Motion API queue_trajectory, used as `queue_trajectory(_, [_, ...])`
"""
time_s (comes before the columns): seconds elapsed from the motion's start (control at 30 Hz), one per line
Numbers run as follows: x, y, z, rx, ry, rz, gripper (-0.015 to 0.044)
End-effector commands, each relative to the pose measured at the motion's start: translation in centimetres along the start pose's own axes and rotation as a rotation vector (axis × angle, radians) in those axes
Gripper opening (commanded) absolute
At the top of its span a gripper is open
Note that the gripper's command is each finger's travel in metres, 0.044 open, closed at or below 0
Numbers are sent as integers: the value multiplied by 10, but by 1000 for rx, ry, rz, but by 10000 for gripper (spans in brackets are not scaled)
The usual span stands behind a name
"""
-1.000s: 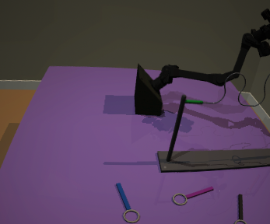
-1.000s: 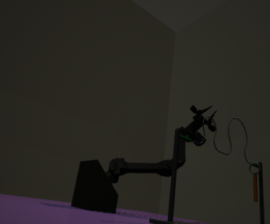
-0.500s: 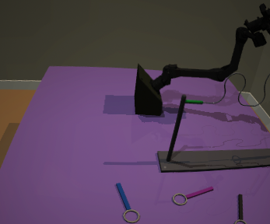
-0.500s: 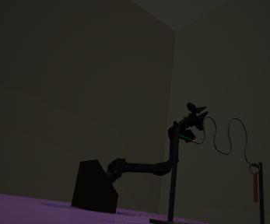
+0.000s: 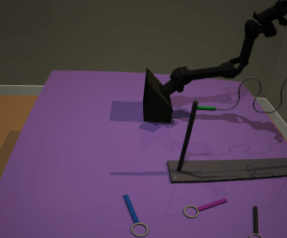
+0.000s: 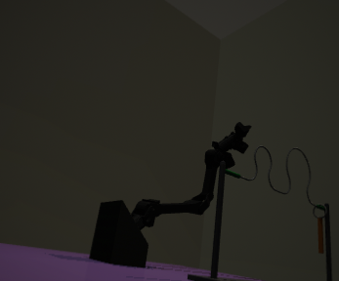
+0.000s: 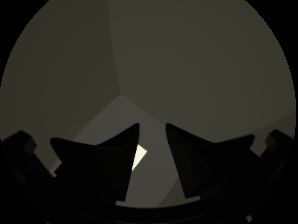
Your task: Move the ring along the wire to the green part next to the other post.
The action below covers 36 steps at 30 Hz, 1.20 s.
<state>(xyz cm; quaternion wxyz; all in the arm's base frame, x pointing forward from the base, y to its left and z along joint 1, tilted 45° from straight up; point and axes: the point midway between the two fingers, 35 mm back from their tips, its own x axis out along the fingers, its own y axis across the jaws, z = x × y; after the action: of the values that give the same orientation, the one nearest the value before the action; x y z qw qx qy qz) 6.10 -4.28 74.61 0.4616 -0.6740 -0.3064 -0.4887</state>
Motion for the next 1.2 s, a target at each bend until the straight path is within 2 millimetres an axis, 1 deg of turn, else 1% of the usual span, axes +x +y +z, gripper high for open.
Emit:
queue_trajectory(0.0, [1, 19, -20, 200, 52, -12, 160])
queue_trajectory(0.17, [4, 38, -30, 441, 95, -31, 160])
queue_trajectory(0.3, [6, 57, -34, 629, 130, -39, 160])
queue_trajectory(0.43, [8, 78, -34, 815, 166, -40, 160])
queue_trajectory(0.57, [10, 100, -29, 997, 204, -36, 160])
queue_trajectory(0.7, [12, 122, -19, 1174, 244, -26, 160])
queue_trajectory(0.83, [13, 144, -6, 1346, 288, -12, 160])
queue_trajectory(1.0, [13, 170, 18, 1549, 346, 14, 160])
queue_trajectory(1.17, [11, 191, 44, 1721, 402, 45, 160])
